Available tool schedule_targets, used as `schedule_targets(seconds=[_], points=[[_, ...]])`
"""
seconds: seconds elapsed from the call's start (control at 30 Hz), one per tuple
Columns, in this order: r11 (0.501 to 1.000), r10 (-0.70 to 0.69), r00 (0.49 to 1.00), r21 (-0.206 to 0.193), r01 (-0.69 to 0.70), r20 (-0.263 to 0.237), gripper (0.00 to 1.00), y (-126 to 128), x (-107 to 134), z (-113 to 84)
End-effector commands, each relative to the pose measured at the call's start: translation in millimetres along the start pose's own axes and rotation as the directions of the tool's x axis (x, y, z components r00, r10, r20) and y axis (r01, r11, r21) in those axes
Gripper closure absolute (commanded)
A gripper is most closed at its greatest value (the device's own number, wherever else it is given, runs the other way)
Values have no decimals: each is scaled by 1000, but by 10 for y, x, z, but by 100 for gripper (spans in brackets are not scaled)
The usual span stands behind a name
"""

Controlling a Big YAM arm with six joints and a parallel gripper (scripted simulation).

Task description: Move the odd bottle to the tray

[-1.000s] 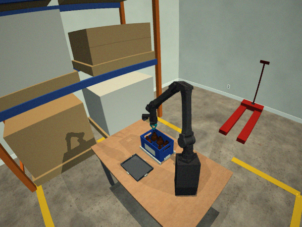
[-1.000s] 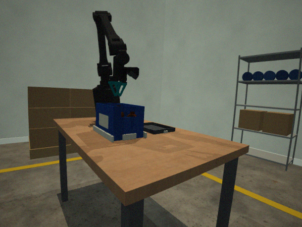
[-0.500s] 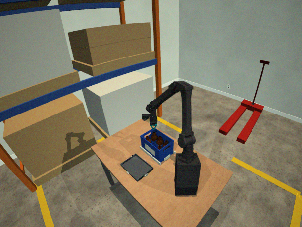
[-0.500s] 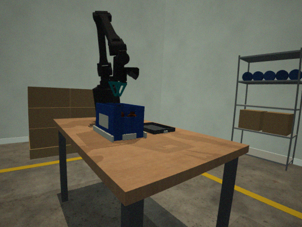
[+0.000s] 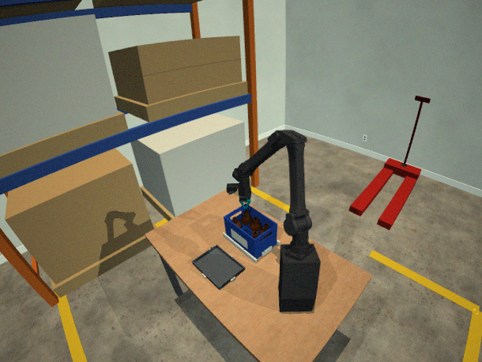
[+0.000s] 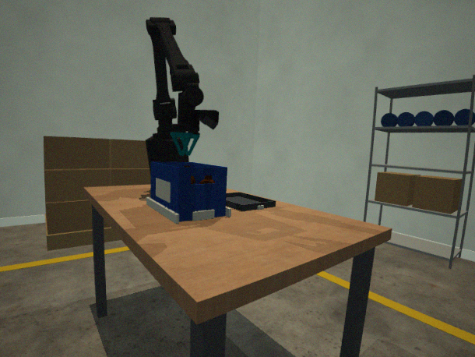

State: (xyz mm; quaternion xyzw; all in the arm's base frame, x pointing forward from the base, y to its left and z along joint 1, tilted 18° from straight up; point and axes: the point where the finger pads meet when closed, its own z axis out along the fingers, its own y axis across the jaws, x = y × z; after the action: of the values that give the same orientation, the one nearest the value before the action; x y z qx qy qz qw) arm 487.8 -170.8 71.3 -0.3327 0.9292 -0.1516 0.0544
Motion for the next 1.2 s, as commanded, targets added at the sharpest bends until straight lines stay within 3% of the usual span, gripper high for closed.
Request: schedule_targets(seconds=[0.0, 0.5, 1.17], points=[[1000, 0, 1000, 1, 0, 1, 39, -45, 33, 90], [1000, -1, 1000, -2, 1, -1, 39, -36, 38, 287], [1000, 1, 1000, 8, -1, 6, 39, -81, 7, 321]])
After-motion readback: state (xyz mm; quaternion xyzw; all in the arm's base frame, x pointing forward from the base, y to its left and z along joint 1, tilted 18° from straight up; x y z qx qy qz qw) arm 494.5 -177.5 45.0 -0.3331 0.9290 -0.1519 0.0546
